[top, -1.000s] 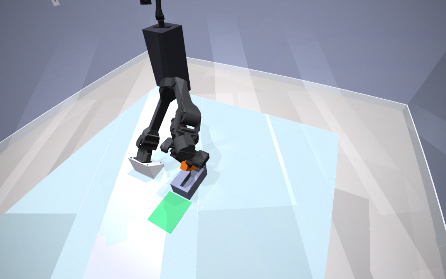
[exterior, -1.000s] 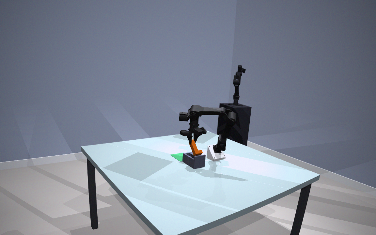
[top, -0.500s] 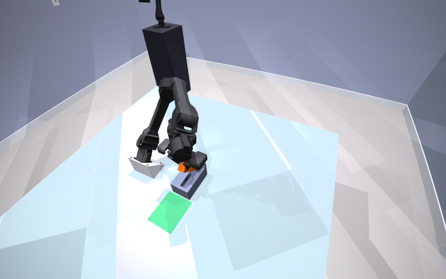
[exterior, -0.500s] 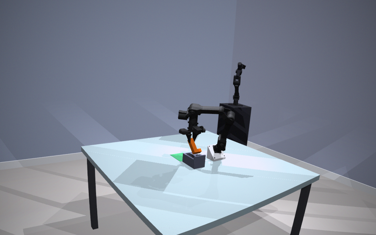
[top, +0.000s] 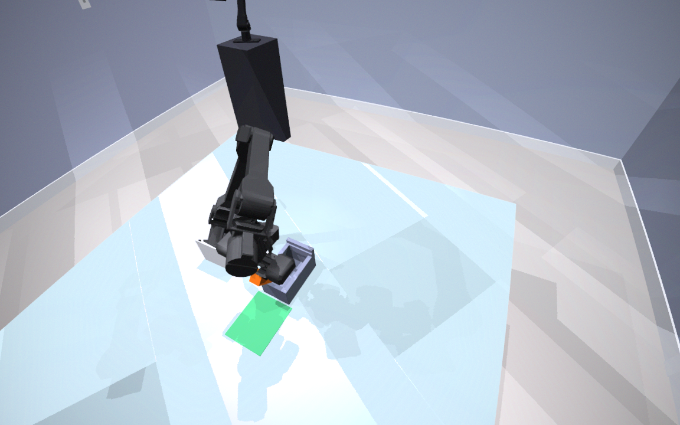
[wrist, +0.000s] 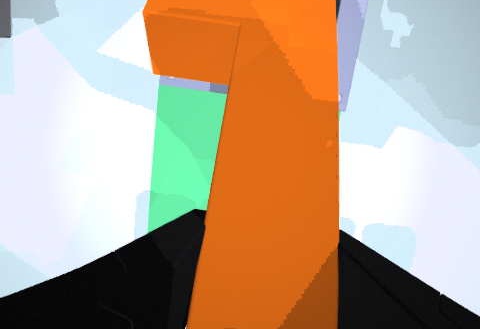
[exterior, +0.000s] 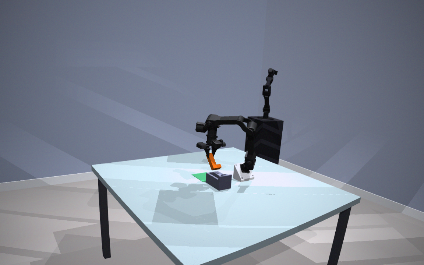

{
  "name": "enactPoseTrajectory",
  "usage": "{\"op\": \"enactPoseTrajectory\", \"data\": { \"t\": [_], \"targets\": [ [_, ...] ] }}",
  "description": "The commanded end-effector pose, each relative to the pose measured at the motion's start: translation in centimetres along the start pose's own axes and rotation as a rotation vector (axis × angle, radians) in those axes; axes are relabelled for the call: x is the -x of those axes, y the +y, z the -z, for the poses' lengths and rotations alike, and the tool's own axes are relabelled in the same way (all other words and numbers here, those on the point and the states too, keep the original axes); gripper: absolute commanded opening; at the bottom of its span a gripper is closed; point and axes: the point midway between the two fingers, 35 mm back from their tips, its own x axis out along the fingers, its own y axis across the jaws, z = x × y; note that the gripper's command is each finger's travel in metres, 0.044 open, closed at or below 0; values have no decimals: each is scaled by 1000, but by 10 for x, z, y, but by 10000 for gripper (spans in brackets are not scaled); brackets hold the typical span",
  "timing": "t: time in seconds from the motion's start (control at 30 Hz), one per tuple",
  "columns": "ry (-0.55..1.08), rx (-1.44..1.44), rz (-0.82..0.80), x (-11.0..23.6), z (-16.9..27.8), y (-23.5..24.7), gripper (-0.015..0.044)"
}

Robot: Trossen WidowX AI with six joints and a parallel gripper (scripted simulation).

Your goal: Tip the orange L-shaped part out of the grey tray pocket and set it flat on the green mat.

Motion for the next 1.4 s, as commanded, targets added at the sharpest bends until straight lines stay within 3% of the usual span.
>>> {"op": "enactPoseTrajectory", "data": {
  "t": [0.0, 0.4, 1.37],
  "targets": [
    [8, 7, 2, 1, 18, 1, 0],
    [11, 7, 3, 2, 76, 6, 0],
    [11, 8, 3, -37, 77, 5, 0]
  ]
}}
